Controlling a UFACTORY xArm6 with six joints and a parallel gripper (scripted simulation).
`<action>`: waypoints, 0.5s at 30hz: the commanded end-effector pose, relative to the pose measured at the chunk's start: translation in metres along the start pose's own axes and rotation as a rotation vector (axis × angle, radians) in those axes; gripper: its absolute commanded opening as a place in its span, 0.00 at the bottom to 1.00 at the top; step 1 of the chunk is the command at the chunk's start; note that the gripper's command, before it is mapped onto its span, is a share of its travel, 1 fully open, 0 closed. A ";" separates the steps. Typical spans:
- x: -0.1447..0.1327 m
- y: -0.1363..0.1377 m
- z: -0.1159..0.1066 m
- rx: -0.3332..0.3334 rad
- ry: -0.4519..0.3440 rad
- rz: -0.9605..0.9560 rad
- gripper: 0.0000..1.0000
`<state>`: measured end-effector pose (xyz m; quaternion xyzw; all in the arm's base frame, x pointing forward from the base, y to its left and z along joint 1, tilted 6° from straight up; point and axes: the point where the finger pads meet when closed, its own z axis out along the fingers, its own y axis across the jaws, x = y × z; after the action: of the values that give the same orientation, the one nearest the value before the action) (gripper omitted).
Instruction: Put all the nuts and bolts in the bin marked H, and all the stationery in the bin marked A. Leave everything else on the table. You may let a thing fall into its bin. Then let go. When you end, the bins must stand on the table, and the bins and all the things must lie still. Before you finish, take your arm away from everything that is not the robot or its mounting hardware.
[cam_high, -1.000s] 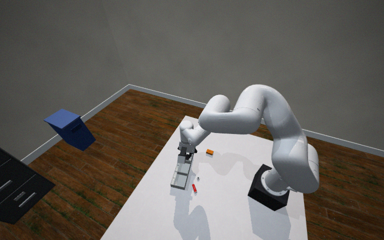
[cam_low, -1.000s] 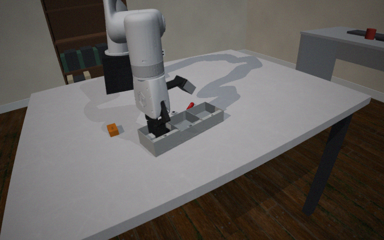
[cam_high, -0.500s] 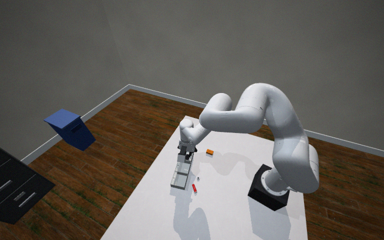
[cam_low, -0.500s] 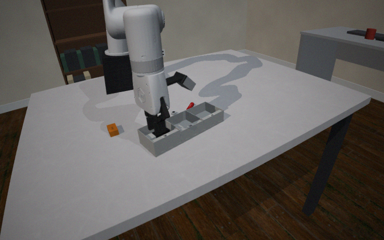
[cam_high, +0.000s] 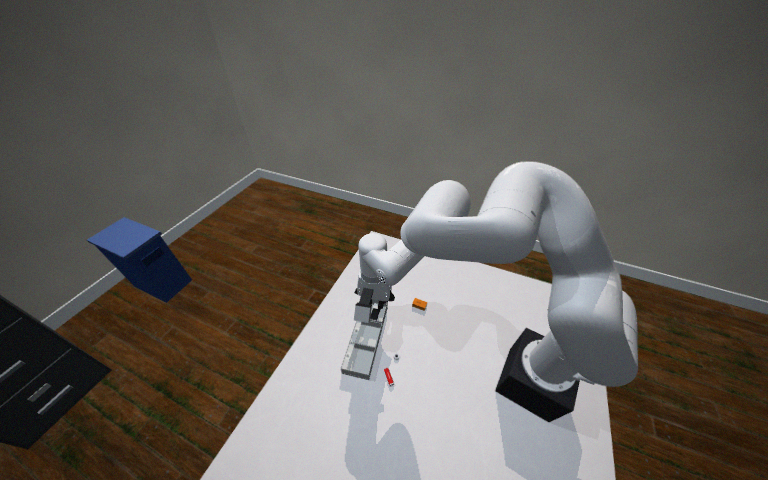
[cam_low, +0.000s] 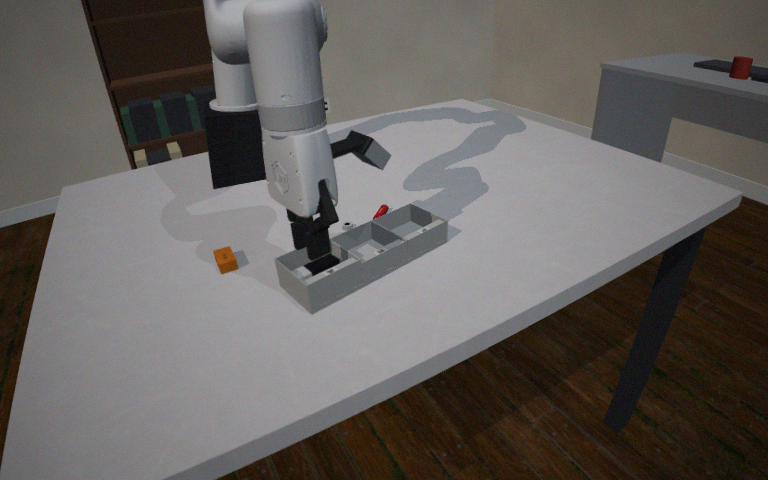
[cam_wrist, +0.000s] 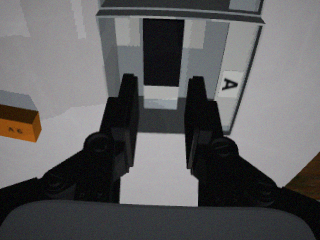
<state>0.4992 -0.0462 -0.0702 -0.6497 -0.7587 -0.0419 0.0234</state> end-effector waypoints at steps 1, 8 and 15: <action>0.000 0.002 -0.014 -0.004 -0.001 0.000 0.29; 0.000 0.002 -0.014 -0.004 -0.001 0.000 0.29; 0.039 -0.030 -0.015 -0.003 -0.002 -0.215 0.30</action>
<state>0.4879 -0.0373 -0.0569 -0.6168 -0.7858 -0.0396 0.0224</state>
